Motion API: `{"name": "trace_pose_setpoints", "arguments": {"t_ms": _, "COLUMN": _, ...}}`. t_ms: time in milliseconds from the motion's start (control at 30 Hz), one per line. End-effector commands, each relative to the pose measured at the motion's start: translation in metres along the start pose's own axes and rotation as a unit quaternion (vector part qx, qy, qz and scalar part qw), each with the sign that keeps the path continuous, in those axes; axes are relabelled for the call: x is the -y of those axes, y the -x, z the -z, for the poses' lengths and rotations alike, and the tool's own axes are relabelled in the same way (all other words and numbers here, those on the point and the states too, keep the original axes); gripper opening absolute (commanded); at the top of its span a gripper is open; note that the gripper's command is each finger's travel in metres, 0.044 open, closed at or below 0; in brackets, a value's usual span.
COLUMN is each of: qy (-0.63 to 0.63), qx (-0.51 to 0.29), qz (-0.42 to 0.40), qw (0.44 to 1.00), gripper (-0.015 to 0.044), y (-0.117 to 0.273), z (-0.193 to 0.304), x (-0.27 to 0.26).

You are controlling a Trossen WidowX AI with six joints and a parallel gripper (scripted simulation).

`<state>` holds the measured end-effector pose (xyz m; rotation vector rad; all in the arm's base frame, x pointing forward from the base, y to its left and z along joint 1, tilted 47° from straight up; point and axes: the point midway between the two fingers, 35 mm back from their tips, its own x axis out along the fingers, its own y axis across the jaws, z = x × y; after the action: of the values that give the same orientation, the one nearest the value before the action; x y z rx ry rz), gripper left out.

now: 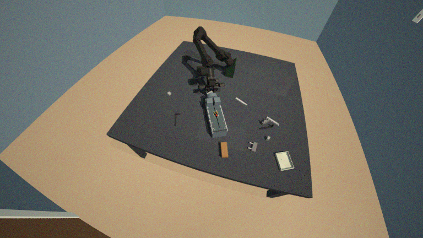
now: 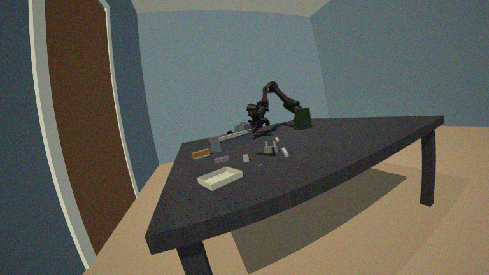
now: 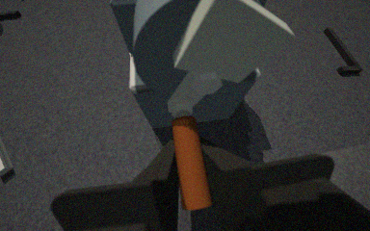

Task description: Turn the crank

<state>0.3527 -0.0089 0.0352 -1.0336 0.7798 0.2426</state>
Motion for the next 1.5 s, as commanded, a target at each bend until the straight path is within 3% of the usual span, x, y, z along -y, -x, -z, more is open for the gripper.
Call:
{"name": "trace_pose_setpoints", "arguments": {"t_ms": 0, "qy": 0.004, "qx": 0.004, "qz": -0.007, "qw": 1.000, "gripper": 0.0000, "y": 0.003, "z": -0.003, "x": -0.009}}
{"name": "trace_pose_setpoints", "arguments": {"t_ms": 1467, "qy": 0.003, "qx": 0.004, "qz": -0.008, "qw": 1.000, "gripper": 0.0000, "y": 0.039, "z": -0.038, "x": -0.002}}
